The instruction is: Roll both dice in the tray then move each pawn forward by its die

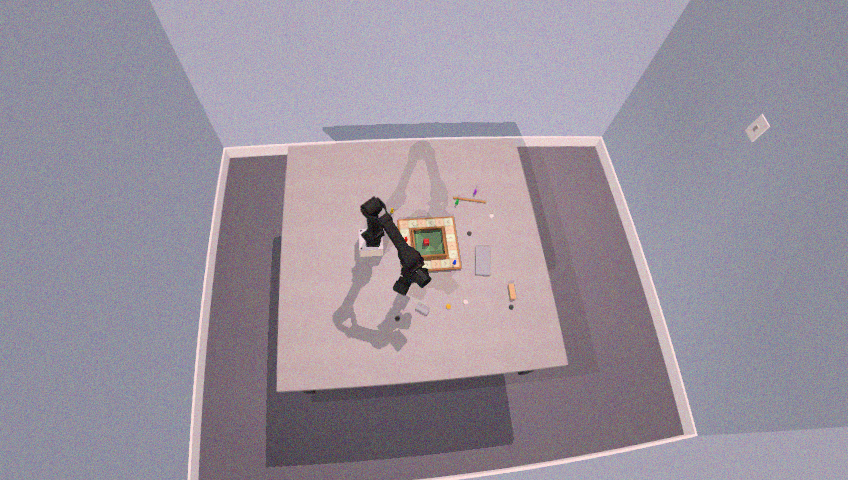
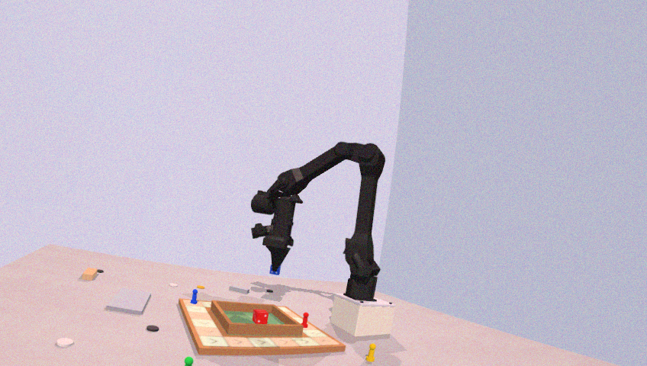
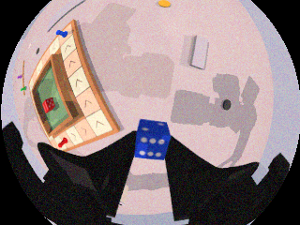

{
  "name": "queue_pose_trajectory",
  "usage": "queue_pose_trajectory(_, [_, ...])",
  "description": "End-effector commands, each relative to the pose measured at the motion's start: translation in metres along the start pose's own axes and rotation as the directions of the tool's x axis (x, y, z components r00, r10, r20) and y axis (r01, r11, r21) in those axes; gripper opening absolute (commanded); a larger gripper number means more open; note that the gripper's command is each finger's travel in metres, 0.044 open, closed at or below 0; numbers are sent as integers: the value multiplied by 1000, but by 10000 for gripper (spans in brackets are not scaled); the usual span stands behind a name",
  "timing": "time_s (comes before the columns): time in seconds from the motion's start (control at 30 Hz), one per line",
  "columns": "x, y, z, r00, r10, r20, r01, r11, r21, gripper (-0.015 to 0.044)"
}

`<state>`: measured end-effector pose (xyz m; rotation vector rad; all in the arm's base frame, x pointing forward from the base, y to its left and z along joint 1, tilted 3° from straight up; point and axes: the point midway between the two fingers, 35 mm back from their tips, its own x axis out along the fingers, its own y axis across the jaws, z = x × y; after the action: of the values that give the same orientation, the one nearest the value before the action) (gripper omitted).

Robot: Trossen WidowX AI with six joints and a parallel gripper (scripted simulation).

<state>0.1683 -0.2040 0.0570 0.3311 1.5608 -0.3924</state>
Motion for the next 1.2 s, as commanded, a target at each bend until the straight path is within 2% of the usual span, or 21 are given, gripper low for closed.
queue_pose_trajectory(0.0, [-30, 3, -4, 1000, -5, 8, 5, 1000, 4, 0])
queue_pose_trajectory(0.23, [-34, 9, -1, 1000, -5, 9, 5, 1000, -10, 0])
queue_pose_trajectory(1.17, [-18, 139, 42, 1000, 13, 14, -8, 964, -267, 0])
